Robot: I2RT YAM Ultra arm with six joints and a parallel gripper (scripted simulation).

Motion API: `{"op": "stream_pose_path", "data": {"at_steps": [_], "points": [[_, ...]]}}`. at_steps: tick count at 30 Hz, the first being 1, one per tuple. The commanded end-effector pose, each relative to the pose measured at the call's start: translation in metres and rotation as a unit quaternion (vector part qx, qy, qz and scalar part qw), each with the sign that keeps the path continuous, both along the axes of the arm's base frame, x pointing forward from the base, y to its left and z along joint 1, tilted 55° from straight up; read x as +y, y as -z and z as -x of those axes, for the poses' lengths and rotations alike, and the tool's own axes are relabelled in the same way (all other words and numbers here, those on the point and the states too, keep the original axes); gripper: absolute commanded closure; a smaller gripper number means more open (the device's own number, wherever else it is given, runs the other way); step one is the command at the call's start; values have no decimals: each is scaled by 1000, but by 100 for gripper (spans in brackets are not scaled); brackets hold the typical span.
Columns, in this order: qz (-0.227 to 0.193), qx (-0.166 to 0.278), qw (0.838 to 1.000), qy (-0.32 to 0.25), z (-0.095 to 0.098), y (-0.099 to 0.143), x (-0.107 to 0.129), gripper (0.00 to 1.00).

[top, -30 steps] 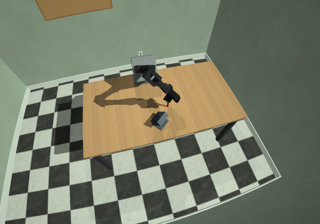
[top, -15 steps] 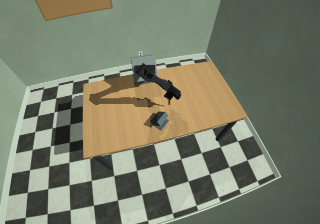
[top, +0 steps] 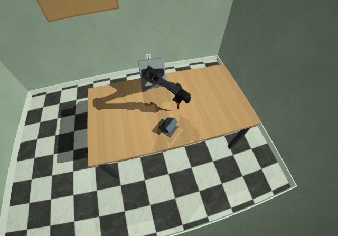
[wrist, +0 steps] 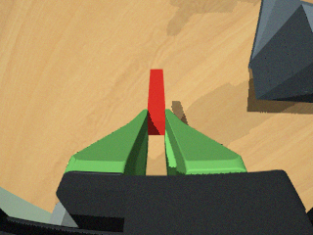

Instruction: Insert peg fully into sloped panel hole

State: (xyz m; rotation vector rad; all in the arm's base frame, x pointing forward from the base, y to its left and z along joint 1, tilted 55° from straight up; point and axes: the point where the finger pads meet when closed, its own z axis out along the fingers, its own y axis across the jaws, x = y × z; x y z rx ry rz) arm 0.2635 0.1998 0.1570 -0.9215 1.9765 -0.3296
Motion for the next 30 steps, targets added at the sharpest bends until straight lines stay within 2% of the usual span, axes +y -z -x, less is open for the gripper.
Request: {"op": "stream_pose_path", "data": {"at_steps": [1, 9, 15, 18, 30], "points": [[-12, 1, 1000, -4, -2, 1, -1, 100], [-34, 3, 999, -2, -9, -5, -4, 100], [-32, 14, 999, -1, -11, 3, -9, 100], [-46, 9, 999, 0, -15, -5, -9, 100], [-60, 20, 998, 2, -22, 1, -18, 100]]}}
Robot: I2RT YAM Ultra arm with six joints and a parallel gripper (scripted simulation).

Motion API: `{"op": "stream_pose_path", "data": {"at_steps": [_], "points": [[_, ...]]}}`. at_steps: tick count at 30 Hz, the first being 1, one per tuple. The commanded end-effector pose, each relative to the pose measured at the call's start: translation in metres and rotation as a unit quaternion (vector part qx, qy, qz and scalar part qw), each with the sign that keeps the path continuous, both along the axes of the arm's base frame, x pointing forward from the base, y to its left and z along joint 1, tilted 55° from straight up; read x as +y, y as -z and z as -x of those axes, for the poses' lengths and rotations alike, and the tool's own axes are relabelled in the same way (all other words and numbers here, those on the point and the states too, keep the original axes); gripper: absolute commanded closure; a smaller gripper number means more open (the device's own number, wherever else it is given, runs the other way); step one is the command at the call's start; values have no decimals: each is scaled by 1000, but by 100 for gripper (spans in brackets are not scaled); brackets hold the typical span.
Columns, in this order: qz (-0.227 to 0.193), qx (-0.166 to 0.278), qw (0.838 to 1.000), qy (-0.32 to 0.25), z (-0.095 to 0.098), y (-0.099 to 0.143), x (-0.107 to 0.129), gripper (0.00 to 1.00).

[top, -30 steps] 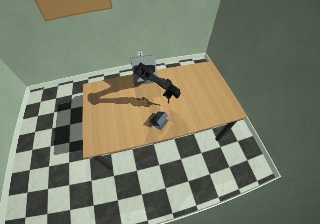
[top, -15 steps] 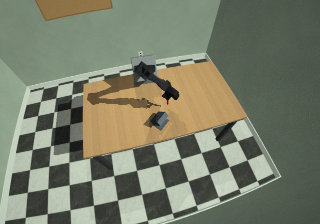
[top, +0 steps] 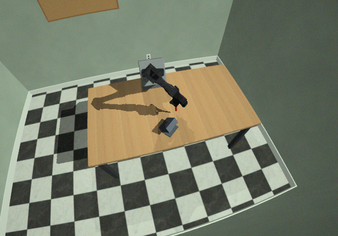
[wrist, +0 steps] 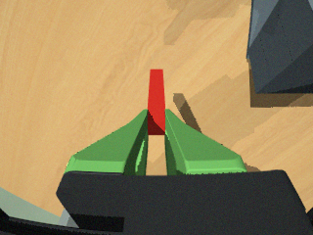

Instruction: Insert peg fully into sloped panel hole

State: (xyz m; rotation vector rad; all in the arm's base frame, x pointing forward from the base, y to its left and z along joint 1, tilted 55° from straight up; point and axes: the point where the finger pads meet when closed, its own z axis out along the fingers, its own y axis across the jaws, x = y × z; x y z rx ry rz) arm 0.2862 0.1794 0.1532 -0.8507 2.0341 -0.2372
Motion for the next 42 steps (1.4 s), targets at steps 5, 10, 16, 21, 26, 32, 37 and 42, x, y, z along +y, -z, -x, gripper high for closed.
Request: {"op": "stream_pose_path", "data": {"at_steps": [5, 10, 16, 21, 26, 32, 37, 42], "points": [[-31, -10, 999, -12, -5, -12, 3, 100], [-33, -1, 999, -11, -6, -4, -3, 100], [-43, 2, 999, -10, -10, -4, -7, 100], [-55, -6, 998, -10, -15, -13, -7, 100], [-58, 2, 998, -9, -16, -6, -13, 100], [-68, 2, 998, -9, -20, -7, -18, 100], [-76, -2, 997, -9, -24, -13, -18, 100], [-82, 2, 997, -8, -25, -10, -24, 100]]}}
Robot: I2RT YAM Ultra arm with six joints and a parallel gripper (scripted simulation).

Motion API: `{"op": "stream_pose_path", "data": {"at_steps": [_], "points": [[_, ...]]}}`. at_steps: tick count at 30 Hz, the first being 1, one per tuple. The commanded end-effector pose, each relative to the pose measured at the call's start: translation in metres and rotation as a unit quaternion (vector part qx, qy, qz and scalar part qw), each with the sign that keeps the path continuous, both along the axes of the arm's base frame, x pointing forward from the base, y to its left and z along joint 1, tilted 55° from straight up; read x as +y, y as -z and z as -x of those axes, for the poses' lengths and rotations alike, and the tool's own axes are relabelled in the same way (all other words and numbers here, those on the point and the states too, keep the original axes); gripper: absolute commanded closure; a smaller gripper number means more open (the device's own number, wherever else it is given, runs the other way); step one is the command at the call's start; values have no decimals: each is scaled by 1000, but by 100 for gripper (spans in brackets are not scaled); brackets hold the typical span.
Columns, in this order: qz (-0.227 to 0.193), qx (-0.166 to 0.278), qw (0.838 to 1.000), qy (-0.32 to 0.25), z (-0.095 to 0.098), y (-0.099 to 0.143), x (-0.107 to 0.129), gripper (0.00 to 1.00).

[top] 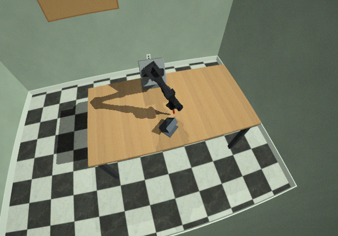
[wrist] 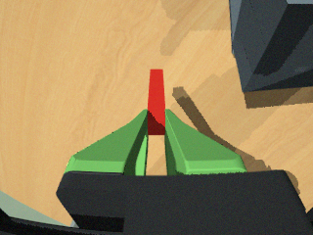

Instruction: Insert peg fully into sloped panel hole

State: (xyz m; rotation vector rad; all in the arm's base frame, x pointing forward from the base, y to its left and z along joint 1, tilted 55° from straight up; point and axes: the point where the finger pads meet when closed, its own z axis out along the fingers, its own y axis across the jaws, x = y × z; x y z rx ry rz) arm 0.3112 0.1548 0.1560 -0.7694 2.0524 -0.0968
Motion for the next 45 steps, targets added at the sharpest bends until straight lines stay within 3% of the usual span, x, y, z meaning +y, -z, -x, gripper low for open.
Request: {"op": "stream_pose_path", "data": {"at_steps": [1, 19, 32, 42, 45], "points": [[-21, -14, 1000, -10, -2, -11, 1, 100], [-41, 3, 999, -7, -7, 0, -16, 100], [-63, -5, 998, -5, -14, -11, -25, 100], [-74, 9, 997, -2, -14, 1, -36, 100], [-79, -2, 997, -3, -18, -10, -36, 100]]}}
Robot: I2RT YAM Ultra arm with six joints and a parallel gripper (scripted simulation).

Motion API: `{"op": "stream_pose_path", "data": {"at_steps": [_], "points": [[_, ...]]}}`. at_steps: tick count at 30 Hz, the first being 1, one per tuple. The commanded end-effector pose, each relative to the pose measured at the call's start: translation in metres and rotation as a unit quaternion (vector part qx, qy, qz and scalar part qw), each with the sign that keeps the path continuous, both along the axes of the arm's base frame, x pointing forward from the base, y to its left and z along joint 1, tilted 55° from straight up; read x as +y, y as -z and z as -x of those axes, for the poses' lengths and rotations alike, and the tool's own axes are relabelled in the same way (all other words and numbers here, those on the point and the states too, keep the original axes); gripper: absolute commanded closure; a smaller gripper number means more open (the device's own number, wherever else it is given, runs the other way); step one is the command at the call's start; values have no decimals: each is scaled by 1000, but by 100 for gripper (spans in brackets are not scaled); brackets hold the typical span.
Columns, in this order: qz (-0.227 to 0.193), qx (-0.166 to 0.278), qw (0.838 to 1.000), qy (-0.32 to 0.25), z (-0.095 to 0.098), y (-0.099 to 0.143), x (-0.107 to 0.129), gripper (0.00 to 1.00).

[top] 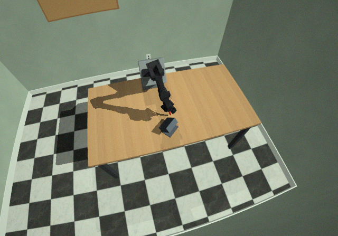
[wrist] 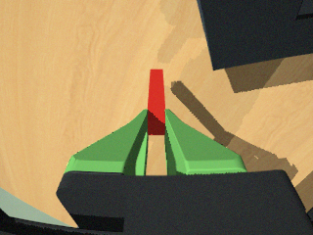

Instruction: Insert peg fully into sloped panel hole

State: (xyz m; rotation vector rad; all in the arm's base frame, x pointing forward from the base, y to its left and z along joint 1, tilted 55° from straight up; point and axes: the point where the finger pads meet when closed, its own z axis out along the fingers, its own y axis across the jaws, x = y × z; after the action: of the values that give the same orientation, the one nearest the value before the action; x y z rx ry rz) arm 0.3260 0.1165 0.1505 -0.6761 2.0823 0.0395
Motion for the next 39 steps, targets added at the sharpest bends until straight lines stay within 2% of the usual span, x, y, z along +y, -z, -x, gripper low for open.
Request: {"op": "stream_pose_path", "data": {"at_steps": [1, 6, 16, 19, 22, 31, 35, 39], "points": [[-17, -24, 1000, -11, -3, -16, 1, 100], [-22, -13, 1000, -10, -1, -6, -5, 100], [-36, -19, 999, -9, -4, -12, -12, 100], [-39, -11, 999, -8, -3, -6, -16, 100], [-45, -20, 999, -8, -5, -13, -18, 100], [-57, -10, 998, -4, -4, -5, -29, 100], [-62, -22, 998, -4, -7, -15, -30, 100], [-67, -8, 998, -1, -4, -3, -35, 100]]}}
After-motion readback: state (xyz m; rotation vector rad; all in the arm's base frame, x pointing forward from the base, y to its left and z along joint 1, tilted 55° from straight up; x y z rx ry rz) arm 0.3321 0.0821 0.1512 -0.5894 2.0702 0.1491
